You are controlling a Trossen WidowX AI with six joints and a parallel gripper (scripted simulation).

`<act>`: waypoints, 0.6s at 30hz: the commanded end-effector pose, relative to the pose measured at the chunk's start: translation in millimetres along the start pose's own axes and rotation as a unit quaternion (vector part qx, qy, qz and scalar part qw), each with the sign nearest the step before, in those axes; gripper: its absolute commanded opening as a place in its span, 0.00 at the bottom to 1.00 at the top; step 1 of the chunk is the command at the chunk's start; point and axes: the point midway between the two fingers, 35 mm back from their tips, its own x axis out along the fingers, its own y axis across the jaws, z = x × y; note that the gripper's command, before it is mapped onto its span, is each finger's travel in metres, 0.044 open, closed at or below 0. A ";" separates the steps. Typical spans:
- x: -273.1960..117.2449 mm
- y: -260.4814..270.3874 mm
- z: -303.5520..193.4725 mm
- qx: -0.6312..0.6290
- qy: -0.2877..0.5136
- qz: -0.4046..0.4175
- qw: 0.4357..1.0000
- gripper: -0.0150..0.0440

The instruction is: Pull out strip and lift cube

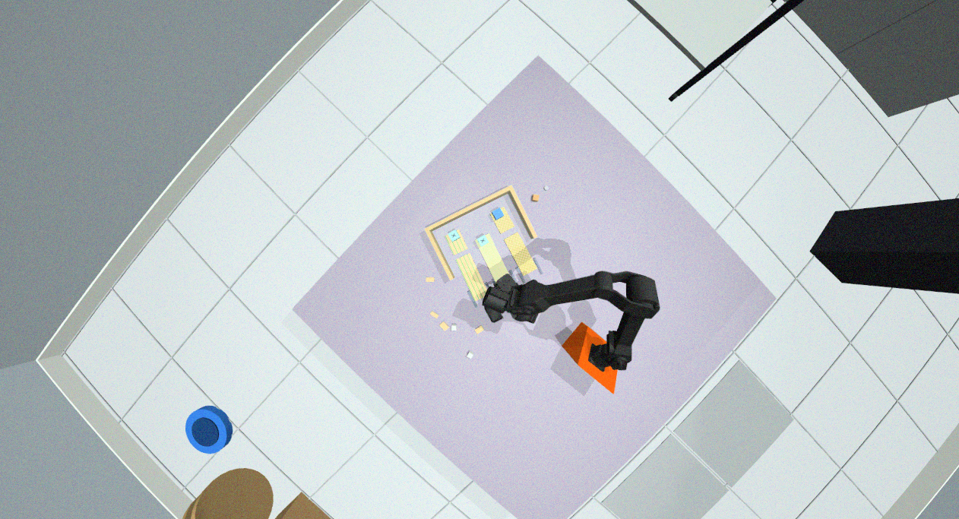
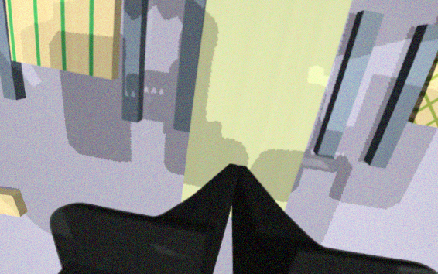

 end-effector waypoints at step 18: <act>5.0 -0.3 -40.3 -0.006 0.016 0.000 1.000 0.25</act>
